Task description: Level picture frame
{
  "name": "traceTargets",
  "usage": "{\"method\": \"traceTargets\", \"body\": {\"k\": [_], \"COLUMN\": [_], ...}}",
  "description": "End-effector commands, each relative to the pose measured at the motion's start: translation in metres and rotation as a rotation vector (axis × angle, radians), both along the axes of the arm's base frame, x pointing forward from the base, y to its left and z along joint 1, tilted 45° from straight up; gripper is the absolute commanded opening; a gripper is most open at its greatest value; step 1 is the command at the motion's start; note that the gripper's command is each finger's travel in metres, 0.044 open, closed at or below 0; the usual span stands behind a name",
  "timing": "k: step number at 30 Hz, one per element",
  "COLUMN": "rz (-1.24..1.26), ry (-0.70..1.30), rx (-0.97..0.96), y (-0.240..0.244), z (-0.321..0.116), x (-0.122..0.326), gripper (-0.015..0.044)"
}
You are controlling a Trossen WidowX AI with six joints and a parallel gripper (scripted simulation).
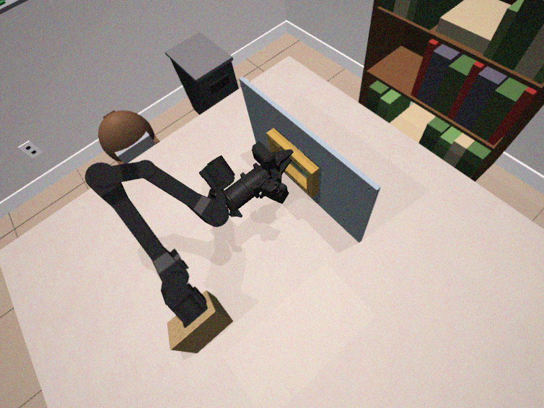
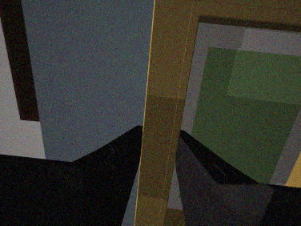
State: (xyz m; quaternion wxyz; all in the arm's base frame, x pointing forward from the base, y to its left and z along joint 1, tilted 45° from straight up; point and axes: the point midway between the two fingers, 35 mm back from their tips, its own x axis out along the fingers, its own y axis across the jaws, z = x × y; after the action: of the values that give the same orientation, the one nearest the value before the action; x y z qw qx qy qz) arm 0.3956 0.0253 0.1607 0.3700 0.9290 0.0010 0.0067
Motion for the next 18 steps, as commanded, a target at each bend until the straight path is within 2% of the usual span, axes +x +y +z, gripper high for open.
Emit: {"method": "traceTargets", "body": {"k": [1, 4, 14, 18], "rz": [0.000, -0.001, 0.000, 0.000], "ry": [0.001, 0.001, 0.000, 0.000], "rx": [-0.014, -0.040, -0.021, -0.018], "y": [0.0003, 0.0004, 0.0001, 0.0002], "z": [-0.0002, -0.0002, 0.0000, 0.0004], "x": [0.0000, 0.0000, 0.0000, -0.0017], "gripper": [0.0000, 0.0000, 0.0260, 0.0260]}}
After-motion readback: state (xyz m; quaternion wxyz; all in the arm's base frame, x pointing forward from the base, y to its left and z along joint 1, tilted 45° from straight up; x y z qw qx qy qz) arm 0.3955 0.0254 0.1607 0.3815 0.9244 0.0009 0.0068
